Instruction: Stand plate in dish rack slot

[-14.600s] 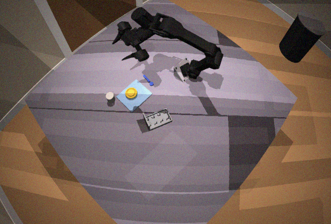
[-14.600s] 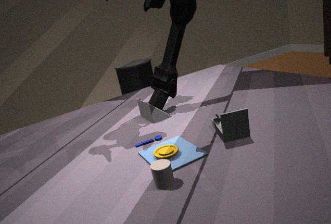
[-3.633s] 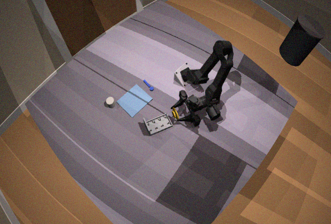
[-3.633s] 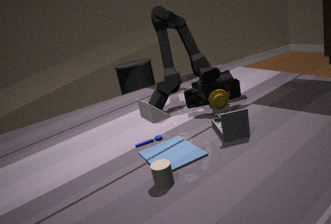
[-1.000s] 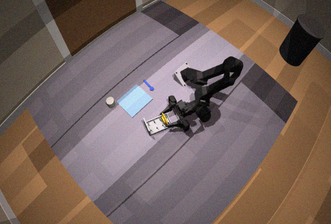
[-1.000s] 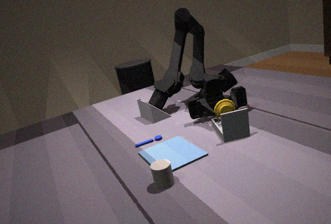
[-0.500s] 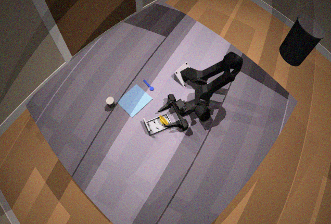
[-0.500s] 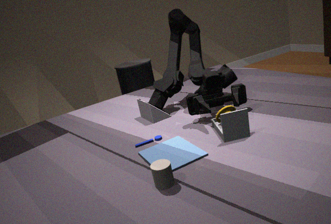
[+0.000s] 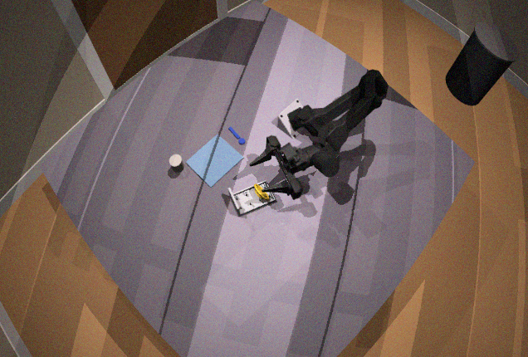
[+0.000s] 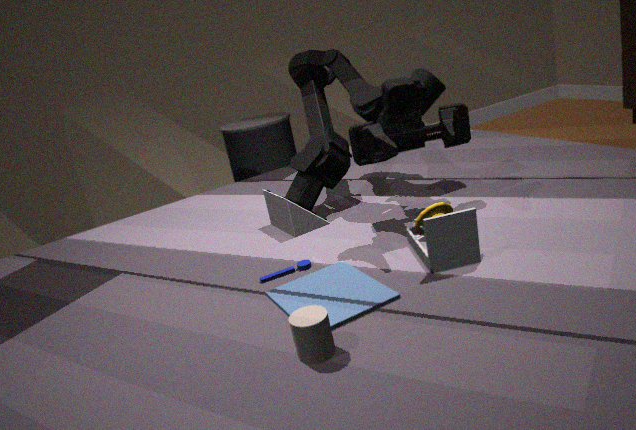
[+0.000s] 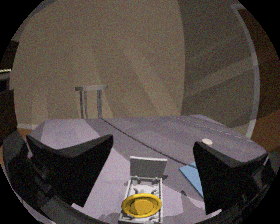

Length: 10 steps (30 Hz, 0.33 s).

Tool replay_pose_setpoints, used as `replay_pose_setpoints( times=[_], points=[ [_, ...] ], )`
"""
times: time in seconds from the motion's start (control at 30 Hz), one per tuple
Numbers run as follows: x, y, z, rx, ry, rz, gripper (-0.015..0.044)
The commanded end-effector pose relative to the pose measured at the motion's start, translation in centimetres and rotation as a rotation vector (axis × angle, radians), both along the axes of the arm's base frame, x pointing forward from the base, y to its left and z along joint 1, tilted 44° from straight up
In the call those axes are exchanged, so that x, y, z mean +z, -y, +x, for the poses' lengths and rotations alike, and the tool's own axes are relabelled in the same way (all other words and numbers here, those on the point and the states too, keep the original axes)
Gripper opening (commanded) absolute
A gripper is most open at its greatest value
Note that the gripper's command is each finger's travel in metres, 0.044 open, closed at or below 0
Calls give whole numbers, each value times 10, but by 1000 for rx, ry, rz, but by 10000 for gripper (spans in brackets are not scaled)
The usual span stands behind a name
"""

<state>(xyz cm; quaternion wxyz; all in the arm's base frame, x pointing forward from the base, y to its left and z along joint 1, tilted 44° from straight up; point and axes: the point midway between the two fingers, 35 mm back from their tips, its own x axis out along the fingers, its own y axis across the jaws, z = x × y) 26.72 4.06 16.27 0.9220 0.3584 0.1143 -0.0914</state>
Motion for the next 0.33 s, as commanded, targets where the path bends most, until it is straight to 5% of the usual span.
replay_pose_setpoints(
  times=[0.0, 0.3],
  points=[
    [5, 4, 1, 4, 9, -3, 400],
    [-11, 18, 12, 47, -174, -172, 400]
  ],
)
